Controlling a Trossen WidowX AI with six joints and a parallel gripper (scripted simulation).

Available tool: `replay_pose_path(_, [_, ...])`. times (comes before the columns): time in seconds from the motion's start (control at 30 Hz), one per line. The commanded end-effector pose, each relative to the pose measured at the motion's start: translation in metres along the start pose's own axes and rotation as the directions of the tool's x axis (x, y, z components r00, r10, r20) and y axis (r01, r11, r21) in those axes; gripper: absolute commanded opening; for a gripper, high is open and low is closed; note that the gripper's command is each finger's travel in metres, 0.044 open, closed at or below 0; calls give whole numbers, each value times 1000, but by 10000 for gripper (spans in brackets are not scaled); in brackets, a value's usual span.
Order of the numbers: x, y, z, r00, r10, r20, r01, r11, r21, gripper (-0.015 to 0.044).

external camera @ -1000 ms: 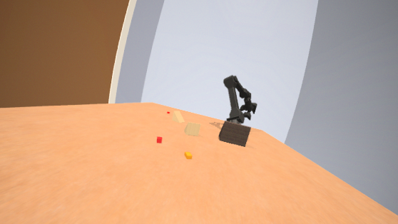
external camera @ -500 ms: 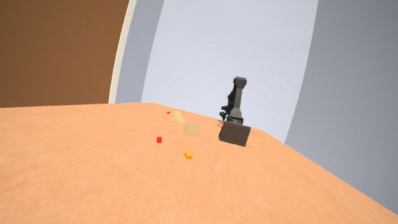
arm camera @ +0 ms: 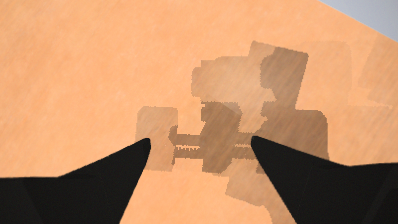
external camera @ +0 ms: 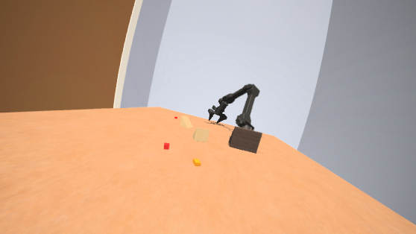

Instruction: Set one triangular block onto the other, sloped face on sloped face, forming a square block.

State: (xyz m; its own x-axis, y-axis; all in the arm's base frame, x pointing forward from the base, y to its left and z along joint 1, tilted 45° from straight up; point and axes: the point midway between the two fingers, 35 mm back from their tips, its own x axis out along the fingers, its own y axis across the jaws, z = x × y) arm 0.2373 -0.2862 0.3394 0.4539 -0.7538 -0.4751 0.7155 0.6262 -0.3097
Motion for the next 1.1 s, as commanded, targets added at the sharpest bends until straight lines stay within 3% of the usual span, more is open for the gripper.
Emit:
replay_pose_path(0.0, [5,55,-6,993,99,-66,-100,995,-17,440])
replay_pose_path(0.27, [3,158,-47,939,161,-303,-188,980,-61,440])
replay_pose_path(0.5, [-34,248,-97,889,74,-452,-194,955,-224,440])
replay_pose_path(0.8, [-104,326,-158,912,-110,-396,-147,813,-564,440])
replay_pose_path(1.07, [-110,331,-162,917,-120,-380,-139,798,-587,440])
